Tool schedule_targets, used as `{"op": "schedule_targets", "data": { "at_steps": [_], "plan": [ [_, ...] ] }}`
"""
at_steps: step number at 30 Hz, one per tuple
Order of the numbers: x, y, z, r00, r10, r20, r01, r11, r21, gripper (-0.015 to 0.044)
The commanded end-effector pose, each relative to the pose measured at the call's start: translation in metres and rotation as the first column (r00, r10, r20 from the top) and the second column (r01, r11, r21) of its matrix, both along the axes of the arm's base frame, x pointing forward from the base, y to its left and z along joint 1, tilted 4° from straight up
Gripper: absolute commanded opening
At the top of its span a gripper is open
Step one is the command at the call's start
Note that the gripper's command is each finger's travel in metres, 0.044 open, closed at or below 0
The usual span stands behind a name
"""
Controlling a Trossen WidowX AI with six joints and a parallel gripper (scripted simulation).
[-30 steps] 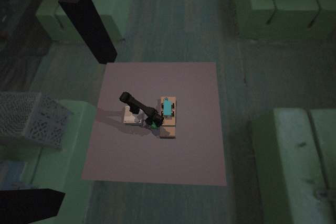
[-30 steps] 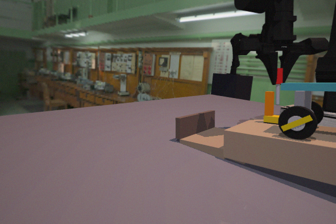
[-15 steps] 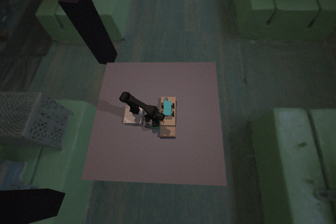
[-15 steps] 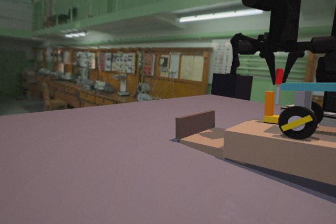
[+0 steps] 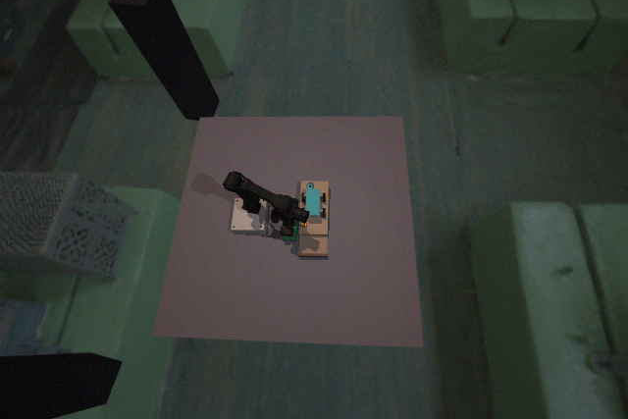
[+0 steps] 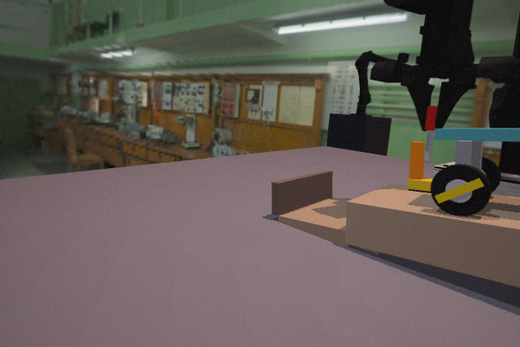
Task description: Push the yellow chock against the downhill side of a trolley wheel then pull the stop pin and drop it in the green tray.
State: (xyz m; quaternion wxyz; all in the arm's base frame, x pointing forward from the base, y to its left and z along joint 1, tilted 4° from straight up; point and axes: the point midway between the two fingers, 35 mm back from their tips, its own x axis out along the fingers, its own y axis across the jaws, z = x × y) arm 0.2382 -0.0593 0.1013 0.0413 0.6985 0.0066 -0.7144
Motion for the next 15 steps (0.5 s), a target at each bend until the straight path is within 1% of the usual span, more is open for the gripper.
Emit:
{"op": "schedule_targets", "data": {
  "at_steps": [1,9,15],
  "plan": [
    [0.0,0.0,0.0,1.0,-0.015,0.002,0.015,1.0,-0.006,0.0],
    [-0.016,-0.004,-0.018,1.0,-0.015,0.0,0.015,1.0,-0.006,0.0],
    [-0.017,-0.004,-0.021,1.0,-0.015,-0.002,0.015,1.0,0.01,0.0]
  ]
}}
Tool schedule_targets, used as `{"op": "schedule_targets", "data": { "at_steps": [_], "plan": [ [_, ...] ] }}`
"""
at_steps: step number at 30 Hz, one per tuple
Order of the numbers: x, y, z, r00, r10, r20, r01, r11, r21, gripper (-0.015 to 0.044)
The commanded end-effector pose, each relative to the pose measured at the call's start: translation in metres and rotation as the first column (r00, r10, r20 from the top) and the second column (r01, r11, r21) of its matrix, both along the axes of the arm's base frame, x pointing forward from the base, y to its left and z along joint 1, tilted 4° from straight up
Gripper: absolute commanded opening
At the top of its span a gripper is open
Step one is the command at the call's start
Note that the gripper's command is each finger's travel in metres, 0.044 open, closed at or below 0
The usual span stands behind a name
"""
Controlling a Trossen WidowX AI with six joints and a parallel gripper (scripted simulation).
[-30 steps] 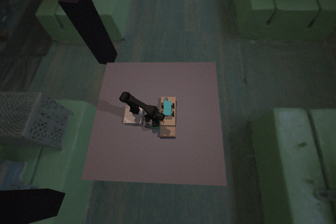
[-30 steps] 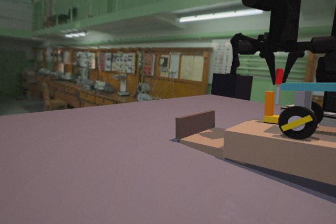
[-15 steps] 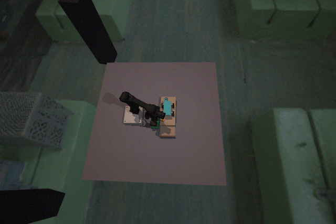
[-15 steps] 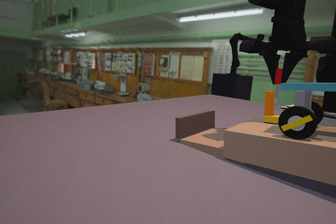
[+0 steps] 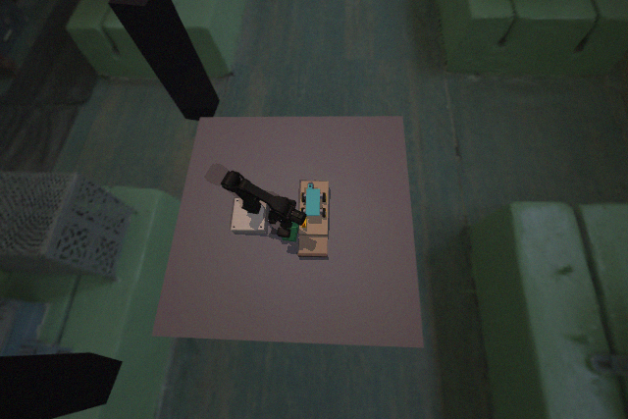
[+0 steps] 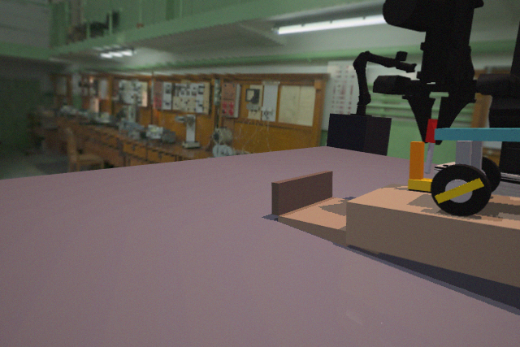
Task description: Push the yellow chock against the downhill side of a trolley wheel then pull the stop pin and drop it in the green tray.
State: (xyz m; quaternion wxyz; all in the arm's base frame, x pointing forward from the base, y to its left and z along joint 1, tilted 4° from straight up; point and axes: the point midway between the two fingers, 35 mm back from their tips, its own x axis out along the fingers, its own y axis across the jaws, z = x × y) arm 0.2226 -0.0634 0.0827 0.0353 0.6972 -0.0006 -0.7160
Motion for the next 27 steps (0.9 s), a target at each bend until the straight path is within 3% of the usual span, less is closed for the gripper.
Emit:
{"op": "schedule_targets", "data": {
  "at_steps": [1,8,26,27],
  "plan": [
    [-0.002,0.0,-0.004,1.0,0.003,0.0,-0.003,1.0,0.027,0.0],
    [-0.001,0.006,-0.026,1.0,-0.001,-0.004,0.001,0.986,0.166,0.0],
    [-0.005,0.025,-0.067,1.0,-0.001,-0.004,0.001,0.986,0.17,0.0],
    [-0.005,0.024,-0.067,1.0,-0.001,-0.004,0.001,0.986,0.17,0.0026]
  ]
}}
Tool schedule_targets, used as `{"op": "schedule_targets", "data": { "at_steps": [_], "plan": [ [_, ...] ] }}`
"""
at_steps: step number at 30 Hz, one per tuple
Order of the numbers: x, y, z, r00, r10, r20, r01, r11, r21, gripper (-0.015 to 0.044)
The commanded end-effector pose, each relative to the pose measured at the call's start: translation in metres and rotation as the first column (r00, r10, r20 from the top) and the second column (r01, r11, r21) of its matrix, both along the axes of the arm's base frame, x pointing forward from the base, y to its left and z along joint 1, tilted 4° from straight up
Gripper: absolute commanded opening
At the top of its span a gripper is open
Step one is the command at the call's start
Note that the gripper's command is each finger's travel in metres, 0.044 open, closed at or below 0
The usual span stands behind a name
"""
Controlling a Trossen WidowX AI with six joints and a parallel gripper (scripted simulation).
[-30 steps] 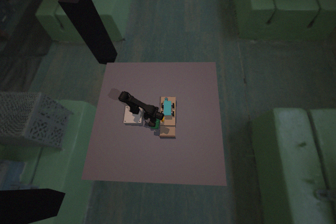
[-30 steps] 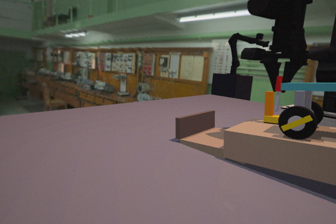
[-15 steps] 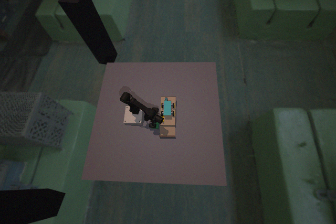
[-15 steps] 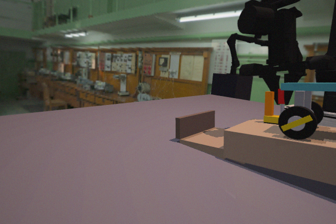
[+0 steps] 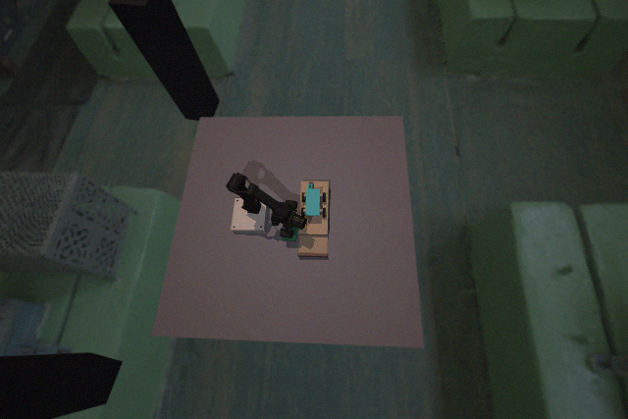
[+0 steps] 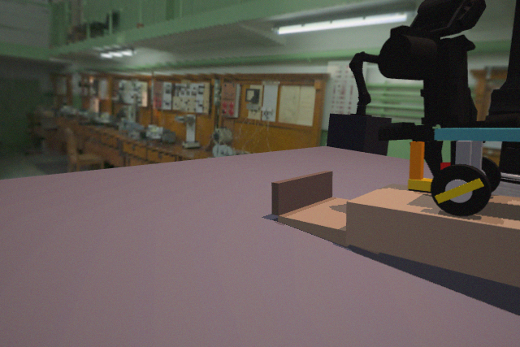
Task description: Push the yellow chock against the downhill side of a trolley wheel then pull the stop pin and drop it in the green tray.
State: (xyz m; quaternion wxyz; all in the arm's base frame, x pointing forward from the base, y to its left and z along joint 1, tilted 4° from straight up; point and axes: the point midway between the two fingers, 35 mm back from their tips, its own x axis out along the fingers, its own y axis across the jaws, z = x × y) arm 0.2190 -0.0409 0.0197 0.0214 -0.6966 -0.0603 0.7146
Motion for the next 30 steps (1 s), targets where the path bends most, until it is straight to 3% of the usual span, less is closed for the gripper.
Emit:
{"op": "schedule_targets", "data": {
  "at_steps": [1,7,30],
  "plan": [
    [-0.001,0.002,-0.003,1.0,-0.005,-0.002,0.005,1.0,0.004,0.0052],
    [-0.001,-0.002,-0.003,1.0,-0.005,-0.002,0.005,1.0,0.004,0.019],
    [-0.002,-0.017,-0.009,1.0,-0.005,-0.002,0.005,1.0,0.002,0.019]
  ]
}}
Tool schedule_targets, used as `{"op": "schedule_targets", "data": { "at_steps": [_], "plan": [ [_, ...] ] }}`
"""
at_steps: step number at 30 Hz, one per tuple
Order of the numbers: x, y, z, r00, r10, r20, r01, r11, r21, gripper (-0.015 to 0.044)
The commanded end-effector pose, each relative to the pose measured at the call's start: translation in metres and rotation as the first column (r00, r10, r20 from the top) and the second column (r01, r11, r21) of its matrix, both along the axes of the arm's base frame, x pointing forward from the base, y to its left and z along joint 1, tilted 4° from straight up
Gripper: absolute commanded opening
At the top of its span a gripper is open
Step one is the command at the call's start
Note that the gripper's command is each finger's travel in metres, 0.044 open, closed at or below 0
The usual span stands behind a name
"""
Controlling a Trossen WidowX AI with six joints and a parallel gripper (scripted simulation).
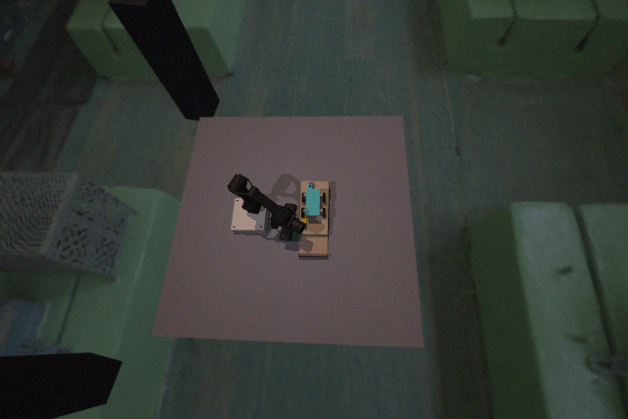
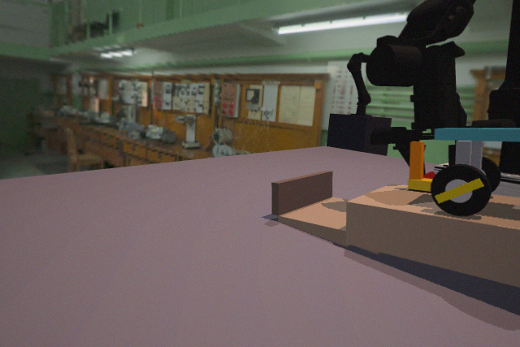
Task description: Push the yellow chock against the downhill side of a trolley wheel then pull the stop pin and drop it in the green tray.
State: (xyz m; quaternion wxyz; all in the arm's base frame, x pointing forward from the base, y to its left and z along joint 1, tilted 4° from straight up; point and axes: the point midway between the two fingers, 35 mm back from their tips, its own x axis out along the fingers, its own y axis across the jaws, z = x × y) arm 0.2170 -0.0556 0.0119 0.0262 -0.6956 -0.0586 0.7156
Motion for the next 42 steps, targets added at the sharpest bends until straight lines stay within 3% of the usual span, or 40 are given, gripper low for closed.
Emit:
{"op": "schedule_targets", "data": {
  "at_steps": [1,42],
  "plan": [
    [0.0,-0.003,-0.001,1.0,0.004,0.002,-0.004,1.0,-0.002,0.019],
    [0.0,-0.021,-0.013,1.0,0.004,0.002,-0.004,1.0,-0.003,0.019]
  ]
}}
